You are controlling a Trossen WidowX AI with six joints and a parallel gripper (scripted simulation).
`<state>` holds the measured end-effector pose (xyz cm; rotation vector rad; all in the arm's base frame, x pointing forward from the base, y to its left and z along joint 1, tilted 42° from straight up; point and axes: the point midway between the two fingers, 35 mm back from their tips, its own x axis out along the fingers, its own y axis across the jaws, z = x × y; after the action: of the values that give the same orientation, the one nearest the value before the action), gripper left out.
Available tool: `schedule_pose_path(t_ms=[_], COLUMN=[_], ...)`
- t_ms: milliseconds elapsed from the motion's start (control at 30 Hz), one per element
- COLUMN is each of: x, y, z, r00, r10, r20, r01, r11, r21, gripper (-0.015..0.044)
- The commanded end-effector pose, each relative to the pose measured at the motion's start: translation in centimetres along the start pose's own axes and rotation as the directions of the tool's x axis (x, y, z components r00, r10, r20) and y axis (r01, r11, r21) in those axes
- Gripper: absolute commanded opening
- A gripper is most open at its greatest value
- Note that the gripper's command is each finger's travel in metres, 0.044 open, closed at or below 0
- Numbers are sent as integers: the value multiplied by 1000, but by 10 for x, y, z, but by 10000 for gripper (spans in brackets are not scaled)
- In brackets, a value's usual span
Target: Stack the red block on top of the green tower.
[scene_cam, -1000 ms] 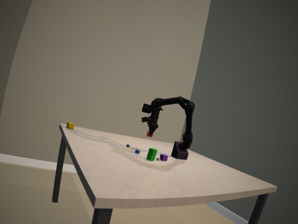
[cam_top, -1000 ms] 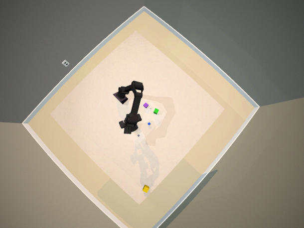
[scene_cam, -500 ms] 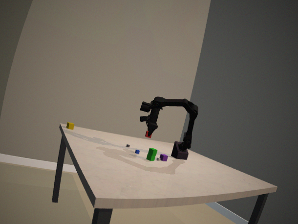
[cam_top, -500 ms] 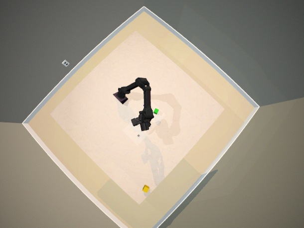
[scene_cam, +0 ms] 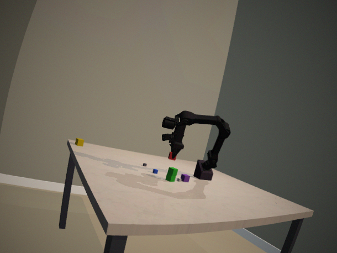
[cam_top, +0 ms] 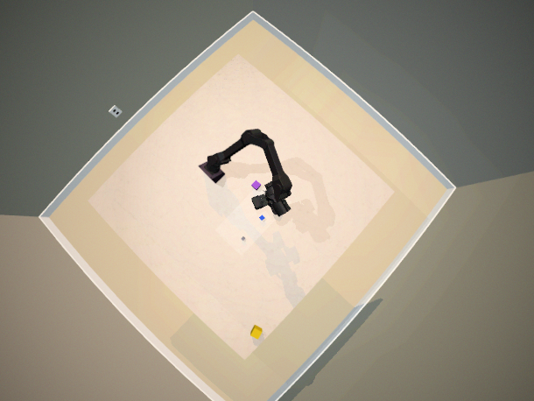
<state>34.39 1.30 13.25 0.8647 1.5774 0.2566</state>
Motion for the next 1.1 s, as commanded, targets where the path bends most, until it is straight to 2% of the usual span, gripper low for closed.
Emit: schedule_pose_path(t_ms=[0, 467, 733, 1067], x=[-1, 15, 42, 42], y=[30, 34, 34, 34], z=[-12, -19, -20, -20], r00=[1000, 1000, 1000, 1000], r10=[19, 21, 23, 23], r20=[-7, -9, -10, -10], r01=[-18, -21, -23, -23], r11=[1000, 1000, 1000, 1000], r21=[2, 2, 1, 1], gripper=[0, 0, 0, 0])
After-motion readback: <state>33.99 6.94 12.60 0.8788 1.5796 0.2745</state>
